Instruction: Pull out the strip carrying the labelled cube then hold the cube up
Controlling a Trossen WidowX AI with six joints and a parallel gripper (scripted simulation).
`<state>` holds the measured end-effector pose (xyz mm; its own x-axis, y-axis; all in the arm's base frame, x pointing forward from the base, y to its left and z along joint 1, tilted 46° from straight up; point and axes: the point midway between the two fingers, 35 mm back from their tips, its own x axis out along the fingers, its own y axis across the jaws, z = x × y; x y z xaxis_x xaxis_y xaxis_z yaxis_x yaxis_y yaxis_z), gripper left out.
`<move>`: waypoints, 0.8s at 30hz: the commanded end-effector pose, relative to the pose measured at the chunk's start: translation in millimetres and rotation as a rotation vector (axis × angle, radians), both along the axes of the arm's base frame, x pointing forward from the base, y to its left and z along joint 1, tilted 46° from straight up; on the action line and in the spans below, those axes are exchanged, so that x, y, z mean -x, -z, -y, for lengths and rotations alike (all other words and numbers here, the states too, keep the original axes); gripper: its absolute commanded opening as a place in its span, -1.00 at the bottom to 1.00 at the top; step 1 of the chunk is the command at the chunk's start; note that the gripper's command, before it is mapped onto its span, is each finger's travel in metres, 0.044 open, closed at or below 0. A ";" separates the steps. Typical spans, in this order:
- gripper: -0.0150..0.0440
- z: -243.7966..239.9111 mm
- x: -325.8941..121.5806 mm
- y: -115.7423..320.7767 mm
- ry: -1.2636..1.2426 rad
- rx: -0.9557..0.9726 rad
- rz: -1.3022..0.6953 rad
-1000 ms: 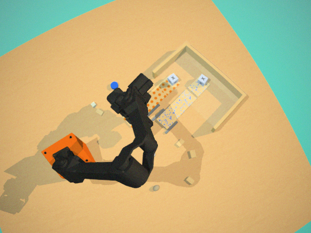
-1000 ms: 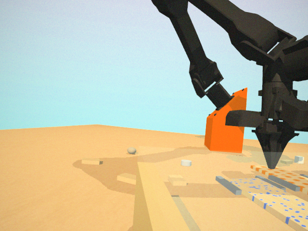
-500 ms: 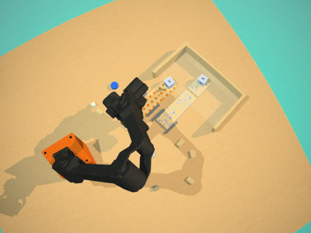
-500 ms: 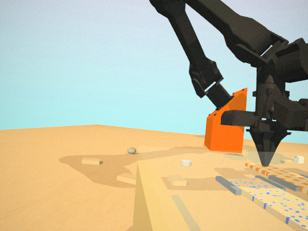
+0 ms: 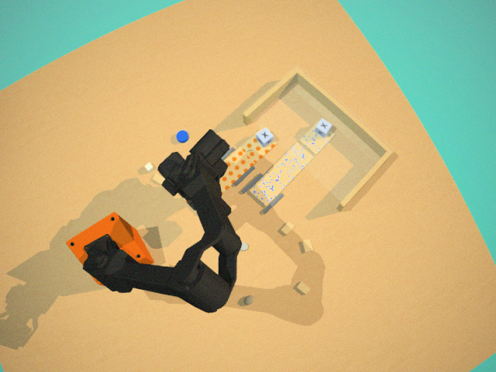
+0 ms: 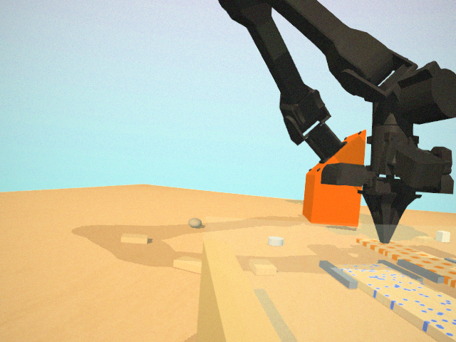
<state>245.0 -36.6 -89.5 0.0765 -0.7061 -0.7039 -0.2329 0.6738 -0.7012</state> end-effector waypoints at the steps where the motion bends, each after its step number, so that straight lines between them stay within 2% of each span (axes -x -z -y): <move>1: -0.49 7.5 16.0 1.8 0.018 0.006 -0.028; 24: -0.49 13.3 42.8 -2.2 0.018 0.006 -0.030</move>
<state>217.4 -42.6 -85.5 0.0792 -0.7063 -0.7035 -0.2341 0.6728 -0.7018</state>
